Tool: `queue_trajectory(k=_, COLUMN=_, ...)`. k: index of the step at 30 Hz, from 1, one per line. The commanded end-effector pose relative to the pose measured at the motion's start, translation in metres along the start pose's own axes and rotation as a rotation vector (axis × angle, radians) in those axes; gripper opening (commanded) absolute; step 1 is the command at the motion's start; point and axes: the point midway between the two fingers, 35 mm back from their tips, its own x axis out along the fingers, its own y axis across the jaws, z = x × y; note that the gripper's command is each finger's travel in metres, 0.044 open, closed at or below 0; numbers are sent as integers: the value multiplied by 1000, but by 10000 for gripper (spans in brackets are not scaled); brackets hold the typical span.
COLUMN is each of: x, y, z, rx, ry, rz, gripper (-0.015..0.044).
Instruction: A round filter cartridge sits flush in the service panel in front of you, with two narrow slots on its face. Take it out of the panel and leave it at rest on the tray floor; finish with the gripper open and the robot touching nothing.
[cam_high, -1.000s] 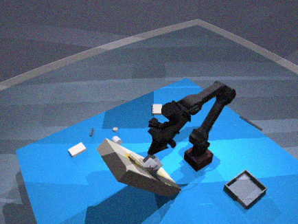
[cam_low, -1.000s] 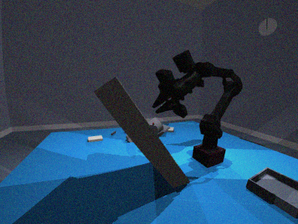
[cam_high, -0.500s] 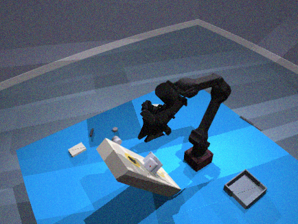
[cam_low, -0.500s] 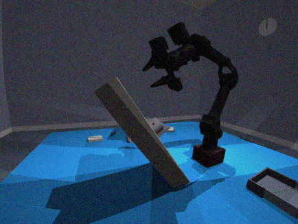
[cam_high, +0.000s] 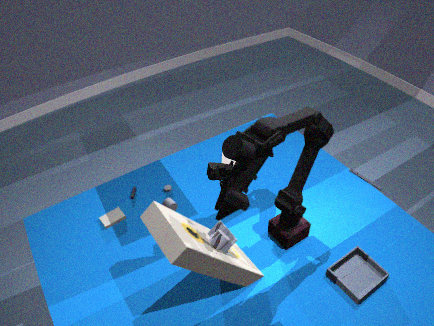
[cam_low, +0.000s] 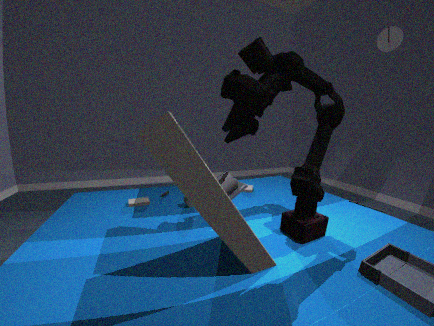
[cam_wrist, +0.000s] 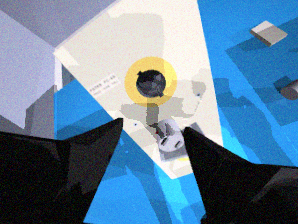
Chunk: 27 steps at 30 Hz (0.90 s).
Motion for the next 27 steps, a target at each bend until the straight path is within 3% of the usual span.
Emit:
queue_trajectory(k=1, x=24, y=-27, z=-43, rx=-567, ry=183, rz=-79, gripper=305)
queue_trajectory(k=27, x=53, y=-33, z=-52, rx=-634, ry=206, rz=-82, gripper=305)
